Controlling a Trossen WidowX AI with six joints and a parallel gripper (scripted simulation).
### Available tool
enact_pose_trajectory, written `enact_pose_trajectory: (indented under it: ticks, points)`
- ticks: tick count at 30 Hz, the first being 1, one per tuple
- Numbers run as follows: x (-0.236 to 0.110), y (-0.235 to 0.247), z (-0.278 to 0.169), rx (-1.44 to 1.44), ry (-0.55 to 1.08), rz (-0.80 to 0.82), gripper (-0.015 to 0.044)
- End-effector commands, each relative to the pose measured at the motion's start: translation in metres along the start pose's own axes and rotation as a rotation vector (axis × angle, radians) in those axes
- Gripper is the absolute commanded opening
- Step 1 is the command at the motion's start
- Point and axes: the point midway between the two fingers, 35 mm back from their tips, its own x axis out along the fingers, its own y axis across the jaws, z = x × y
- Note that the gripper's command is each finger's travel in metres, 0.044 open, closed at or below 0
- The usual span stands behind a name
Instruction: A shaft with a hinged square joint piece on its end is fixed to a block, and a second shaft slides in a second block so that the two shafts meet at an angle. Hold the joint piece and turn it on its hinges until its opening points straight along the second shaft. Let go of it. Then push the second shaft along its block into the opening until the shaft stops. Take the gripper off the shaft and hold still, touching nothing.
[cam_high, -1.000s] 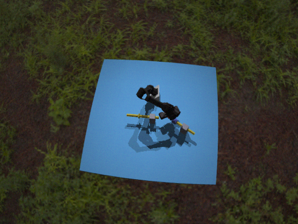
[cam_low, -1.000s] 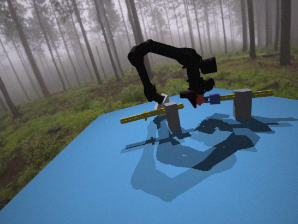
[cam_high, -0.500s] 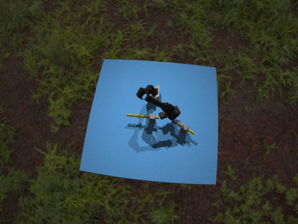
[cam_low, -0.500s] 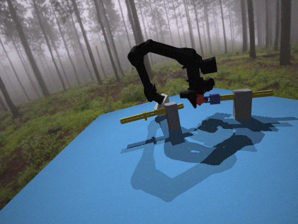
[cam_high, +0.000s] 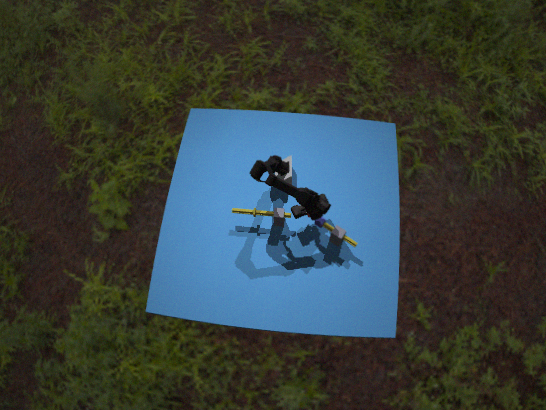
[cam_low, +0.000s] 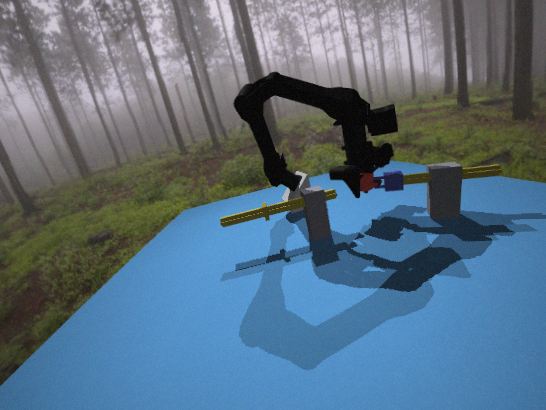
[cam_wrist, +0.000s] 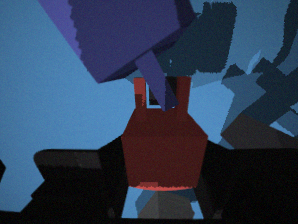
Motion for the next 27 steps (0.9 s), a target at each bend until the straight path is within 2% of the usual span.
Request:
enact_pose_trajectory:
  ticks: [1,3,8,14,27]
  points:
    - [0.0005,0.0,0.0001,-0.004,-0.001,-0.001,0.0182]
    - [0.0,0.0,0.0,0.0,0.0,0.0,0.0147]
    - [0.0,0.0,0.0,0.0,0.0,0.0,0.0147]
    - [0.0,0.0,0.0,0.0,0.0,0.0,0.0]
    - [-0.0002,-0.007,0.0008,-0.137,0.001,0.001,0.0]
